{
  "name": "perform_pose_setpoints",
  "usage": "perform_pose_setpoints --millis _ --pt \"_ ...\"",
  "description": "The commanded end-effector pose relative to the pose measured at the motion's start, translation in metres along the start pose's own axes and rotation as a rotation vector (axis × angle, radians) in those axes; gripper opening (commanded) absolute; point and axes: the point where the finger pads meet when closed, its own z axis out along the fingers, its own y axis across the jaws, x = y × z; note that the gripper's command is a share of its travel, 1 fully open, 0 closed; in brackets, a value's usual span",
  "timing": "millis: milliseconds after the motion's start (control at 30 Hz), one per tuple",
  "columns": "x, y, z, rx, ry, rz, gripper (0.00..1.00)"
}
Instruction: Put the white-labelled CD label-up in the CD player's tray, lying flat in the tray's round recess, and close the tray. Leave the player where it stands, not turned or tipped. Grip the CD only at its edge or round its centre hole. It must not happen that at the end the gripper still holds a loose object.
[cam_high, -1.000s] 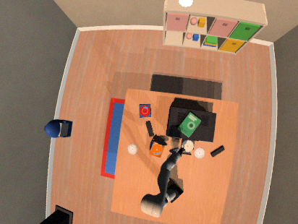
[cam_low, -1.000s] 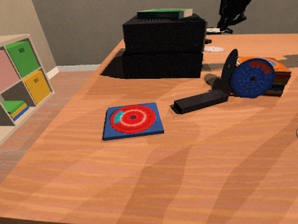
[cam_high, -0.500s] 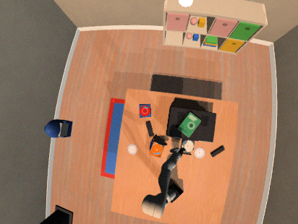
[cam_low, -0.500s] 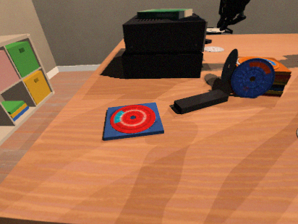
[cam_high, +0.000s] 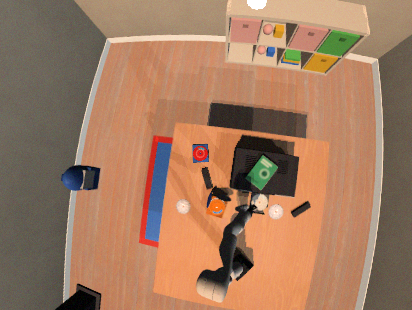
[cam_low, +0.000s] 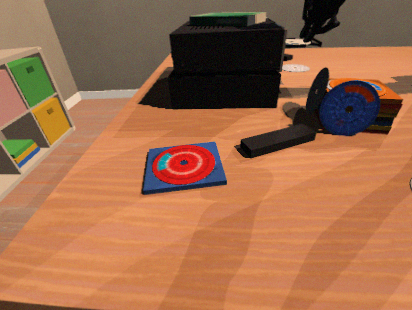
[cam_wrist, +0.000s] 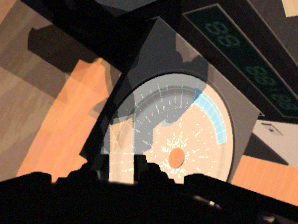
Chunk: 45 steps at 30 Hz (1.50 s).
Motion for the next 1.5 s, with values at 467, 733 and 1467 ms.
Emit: perform_pose_setpoints --millis 467,733,1467 --pt "0.0001 0.0007 -0.0003 -0.001 0.000 0.001 0.24" --pt "0.0001 0.0007 -0.0003 -0.001 0.000 0.001 0.24" --pt "0.0001 0.0007 -0.0100 -0.001 0.000 0.001 0.24"
